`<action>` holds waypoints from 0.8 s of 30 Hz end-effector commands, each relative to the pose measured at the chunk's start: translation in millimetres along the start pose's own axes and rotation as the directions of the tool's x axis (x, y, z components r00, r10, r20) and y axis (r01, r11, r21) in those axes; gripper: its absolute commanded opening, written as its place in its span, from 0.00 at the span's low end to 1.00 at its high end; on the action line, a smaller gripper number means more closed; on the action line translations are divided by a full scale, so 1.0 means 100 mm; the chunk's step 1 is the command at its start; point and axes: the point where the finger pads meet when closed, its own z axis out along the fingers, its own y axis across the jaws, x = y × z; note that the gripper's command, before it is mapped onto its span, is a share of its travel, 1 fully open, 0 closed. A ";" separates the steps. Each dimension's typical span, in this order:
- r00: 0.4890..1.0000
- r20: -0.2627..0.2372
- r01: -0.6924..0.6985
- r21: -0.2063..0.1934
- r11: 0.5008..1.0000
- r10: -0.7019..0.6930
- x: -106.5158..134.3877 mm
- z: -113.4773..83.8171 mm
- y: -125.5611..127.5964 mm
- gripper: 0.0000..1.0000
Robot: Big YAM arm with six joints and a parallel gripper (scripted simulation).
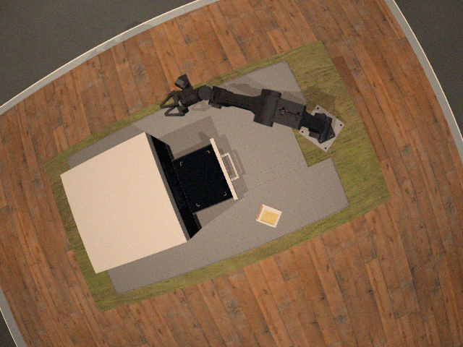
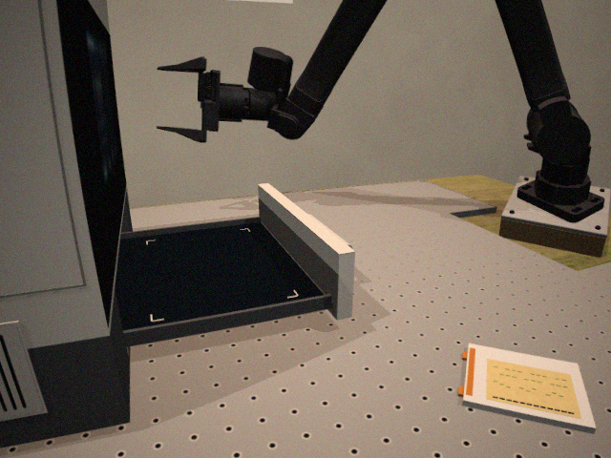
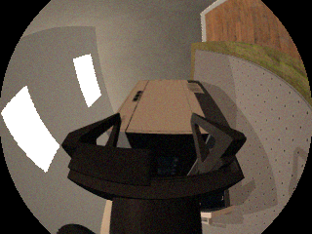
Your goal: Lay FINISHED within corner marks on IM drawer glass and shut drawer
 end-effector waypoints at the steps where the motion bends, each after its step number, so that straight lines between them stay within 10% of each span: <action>1: 1.000 -0.002 0.008 -0.009 1.000 -0.008 0.00 0.01 0.06 1.00; 17: 1.000 -0.002 0.008 -0.009 1.000 -0.008 0.00 0.01 0.06 1.00; 22: 0.987 0.055 0.152 0.048 0.987 -0.154 -0.18 0.15 0.48 1.00; 24: 0.985 0.067 0.153 0.126 0.980 -0.162 -0.01 0.12 0.24 1.00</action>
